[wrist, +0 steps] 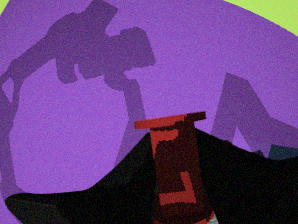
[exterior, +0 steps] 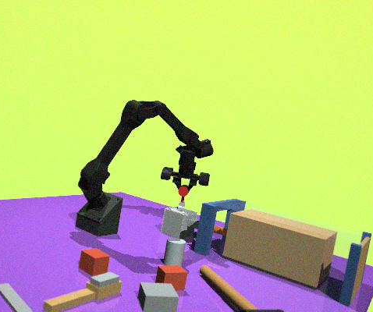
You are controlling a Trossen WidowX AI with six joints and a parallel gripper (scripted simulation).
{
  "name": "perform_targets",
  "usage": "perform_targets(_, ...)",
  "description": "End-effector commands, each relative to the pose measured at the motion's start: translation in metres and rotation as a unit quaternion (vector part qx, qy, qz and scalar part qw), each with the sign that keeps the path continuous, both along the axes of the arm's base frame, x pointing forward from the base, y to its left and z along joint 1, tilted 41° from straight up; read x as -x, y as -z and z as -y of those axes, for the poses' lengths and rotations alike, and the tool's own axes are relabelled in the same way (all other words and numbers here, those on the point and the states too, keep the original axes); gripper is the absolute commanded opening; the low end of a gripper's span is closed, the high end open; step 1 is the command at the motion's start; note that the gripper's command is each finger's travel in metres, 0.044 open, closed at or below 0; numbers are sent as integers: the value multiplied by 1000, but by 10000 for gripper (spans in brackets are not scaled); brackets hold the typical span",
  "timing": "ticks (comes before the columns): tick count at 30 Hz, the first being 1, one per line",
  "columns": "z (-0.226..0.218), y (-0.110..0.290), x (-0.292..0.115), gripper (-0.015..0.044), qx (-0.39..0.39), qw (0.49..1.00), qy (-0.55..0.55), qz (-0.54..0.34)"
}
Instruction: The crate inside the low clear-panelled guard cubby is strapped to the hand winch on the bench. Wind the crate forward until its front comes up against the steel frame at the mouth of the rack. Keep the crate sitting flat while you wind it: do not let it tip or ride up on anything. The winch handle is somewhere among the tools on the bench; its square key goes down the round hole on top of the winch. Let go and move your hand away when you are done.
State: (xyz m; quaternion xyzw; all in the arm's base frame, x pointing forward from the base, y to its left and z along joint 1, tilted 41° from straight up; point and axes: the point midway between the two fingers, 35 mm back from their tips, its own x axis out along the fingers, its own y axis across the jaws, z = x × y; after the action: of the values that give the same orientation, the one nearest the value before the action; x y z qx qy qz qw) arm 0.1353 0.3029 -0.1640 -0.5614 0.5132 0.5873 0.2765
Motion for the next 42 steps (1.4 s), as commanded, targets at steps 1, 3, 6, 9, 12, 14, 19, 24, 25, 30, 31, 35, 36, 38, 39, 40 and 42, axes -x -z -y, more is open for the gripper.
perform_targets(1, 9, -5, 14, 0, 13, 1000, 0, -12)
perform_targets(3, 11, -6, 16, 0, 13, 1000, 0, -12)
perform_targets(6, 13, -8, 19, 0, 13, 1000, 0, -12)
perform_targets(9, 15, -9, 21, 0, 13, 1000, 0, -12)
perform_targets(12, 17, -11, 24, 0, 13, 1000, 0, -12)
perform_targets(14, 18, -13, 26, 0, 13, 1000, 0, -12)
perform_targets(19, 22, -16, 29, 0, 13, 1000, 0, -13)
perform_targets(24, 26, -19, 33, 0, 13, 1000, 0, -13)
perform_targets(25, 27, -20, 34, 0, 13, 1000, 0, -13)
perform_targets(30, 31, -24, 37, 0, 14, 1000, 0, -13)
perform_targets(31, 32, -24, 37, 0, 14, 1000, 0, -13)
perform_targets(35, 35, -27, 39, 0, 14, 1000, 0, -13)
perform_targets(36, 36, -28, 40, 0, 14, 1000, 0, -13)
perform_targets(38, 38, -29, 41, 0, 14, 1000, 0, -13)
perform_targets(39, 39, -30, 41, 0, 14, 1000, 0, -13)
perform_targets(40, 40, -31, 42, 0, 14, 1000, 0, -13)
perform_targets(42, 42, -32, 43, 0, 14, 1000, 0, -13)
